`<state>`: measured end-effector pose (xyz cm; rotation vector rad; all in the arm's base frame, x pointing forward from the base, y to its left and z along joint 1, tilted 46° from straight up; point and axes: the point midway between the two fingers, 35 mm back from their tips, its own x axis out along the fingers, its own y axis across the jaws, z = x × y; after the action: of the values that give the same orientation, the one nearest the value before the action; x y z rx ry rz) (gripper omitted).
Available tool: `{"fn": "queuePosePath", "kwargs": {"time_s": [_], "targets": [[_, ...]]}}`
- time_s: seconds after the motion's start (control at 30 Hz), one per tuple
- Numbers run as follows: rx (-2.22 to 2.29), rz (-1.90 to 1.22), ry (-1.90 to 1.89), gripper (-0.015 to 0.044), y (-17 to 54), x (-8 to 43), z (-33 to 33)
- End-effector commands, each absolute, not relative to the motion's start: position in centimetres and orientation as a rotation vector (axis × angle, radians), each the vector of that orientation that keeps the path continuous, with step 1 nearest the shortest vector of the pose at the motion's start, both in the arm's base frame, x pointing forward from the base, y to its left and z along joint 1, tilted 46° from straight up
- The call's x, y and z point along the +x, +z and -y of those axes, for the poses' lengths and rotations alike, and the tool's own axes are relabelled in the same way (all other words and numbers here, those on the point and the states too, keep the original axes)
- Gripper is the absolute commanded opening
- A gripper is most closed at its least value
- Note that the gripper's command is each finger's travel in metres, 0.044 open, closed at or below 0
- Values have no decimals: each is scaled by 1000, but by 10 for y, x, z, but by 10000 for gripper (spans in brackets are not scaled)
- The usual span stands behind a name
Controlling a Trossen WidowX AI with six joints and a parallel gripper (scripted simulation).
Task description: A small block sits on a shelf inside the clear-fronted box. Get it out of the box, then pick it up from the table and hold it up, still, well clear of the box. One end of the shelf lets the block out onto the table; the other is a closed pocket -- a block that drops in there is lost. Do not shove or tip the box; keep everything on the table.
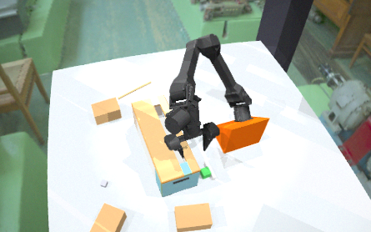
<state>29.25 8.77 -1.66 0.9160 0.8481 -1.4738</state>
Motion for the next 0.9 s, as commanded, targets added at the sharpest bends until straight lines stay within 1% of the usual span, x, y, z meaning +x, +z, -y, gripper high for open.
{"fn": "queuePosePath", "kwargs": {"time_s": [0.0,0.13,0.2,0.27,0.3,0.6,0.73,0.87], "targets": [[920,-848,-1474,400,1,293,-103],[925,-848,-1454,400,-2,295,-102],[867,-887,-1414,348,-3,294,-103],[705,-990,-1300,295,-4,292,-105],[616,-1043,-1237,285,-5,291,-106],[-216,-1393,-629,285,-12,283,-117],[-584,-1483,-350,285,-14,279,-122],[-800,-1512,-191,285,-16,276,-125]]}}
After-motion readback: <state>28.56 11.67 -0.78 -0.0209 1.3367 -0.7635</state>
